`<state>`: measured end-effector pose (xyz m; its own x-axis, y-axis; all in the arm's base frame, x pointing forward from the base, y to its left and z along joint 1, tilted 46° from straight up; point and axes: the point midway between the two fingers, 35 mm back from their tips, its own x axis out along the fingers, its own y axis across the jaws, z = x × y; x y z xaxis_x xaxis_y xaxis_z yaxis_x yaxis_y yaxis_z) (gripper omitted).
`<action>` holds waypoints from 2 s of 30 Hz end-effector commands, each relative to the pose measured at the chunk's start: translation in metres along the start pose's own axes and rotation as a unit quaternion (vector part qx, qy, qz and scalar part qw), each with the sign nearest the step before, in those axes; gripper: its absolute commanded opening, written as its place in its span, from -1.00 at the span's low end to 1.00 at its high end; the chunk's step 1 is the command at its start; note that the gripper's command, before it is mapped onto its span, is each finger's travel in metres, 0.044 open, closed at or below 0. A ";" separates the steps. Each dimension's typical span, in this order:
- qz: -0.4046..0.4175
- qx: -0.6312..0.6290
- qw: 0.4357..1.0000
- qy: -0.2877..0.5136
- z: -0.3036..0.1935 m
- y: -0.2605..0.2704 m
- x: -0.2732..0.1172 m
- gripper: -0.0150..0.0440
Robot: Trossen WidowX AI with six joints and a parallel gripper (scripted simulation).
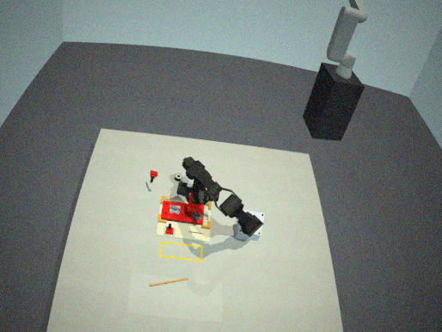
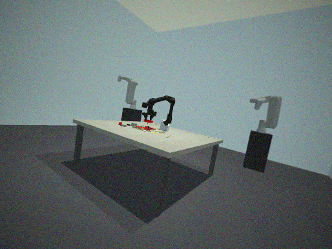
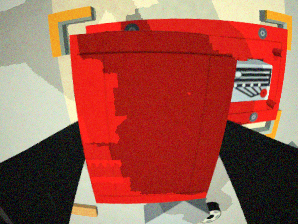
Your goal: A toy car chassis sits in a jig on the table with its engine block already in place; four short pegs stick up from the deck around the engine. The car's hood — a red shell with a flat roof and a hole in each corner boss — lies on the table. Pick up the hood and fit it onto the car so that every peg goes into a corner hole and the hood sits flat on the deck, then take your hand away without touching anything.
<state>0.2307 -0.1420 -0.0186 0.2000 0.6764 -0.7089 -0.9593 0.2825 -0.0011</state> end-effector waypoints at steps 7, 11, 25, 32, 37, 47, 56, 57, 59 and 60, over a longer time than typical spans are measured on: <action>0.002 -0.002 1.000 0.003 -0.001 0.000 -0.014 -0.49; 0.000 0.029 1.000 0.001 0.000 -0.004 -0.012 -0.49; 0.000 0.194 0.981 0.001 0.001 -0.025 -0.014 -0.49; 0.000 0.275 0.961 0.001 0.002 -0.036 -0.015 -0.49; 0.000 0.331 0.943 0.001 0.003 -0.043 -0.015 -0.49; 0.000 0.441 0.898 0.001 0.005 -0.058 -0.016 -0.49; 0.000 0.533 0.846 0.001 0.006 -0.072 -0.016 -0.49; 0.000 0.543 0.840 0.001 0.006 -0.074 -0.016 -0.49; 0.000 0.563 0.826 0.001 0.007 -0.077 -0.016 -0.49; 0.001 0.573 0.820 0.001 0.007 -0.078 -0.016 -0.49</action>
<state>0.2989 -0.1701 -0.0032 0.1960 0.6728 -0.7134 -0.2010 0.7396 0.6423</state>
